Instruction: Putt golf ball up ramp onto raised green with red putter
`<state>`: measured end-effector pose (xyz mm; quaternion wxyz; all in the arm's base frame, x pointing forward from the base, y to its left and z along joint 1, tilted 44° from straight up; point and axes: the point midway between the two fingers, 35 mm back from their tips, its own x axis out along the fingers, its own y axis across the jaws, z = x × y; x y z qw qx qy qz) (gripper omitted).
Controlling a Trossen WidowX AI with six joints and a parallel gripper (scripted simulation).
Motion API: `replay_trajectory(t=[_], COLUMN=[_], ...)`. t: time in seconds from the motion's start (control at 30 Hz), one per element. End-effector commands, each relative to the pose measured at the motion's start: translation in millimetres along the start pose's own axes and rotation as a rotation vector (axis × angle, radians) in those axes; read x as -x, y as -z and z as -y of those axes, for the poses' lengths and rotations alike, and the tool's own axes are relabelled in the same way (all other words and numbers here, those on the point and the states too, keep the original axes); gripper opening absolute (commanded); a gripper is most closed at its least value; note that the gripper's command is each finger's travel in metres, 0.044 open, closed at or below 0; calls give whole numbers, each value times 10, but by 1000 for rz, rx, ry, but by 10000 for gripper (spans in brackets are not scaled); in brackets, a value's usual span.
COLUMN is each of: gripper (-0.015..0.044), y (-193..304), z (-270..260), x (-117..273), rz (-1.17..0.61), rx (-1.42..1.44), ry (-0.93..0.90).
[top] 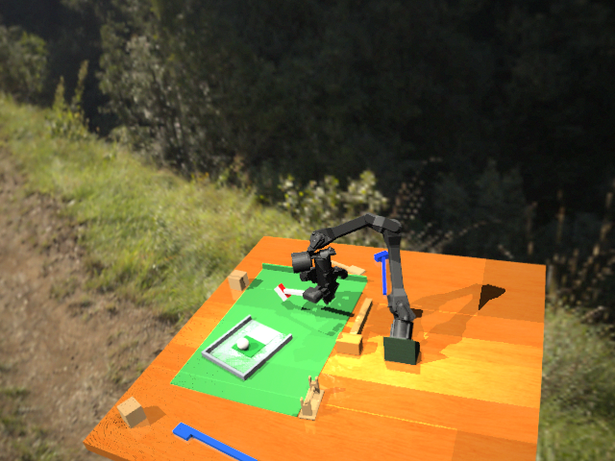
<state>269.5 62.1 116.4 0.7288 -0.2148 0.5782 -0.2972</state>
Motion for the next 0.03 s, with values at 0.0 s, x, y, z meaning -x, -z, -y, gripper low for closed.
replay_trajectory(t=[0.0], gripper=[0], y=[-3], z=[-2], x=[-1], rz=[2], rx=[1], ry=[-1])
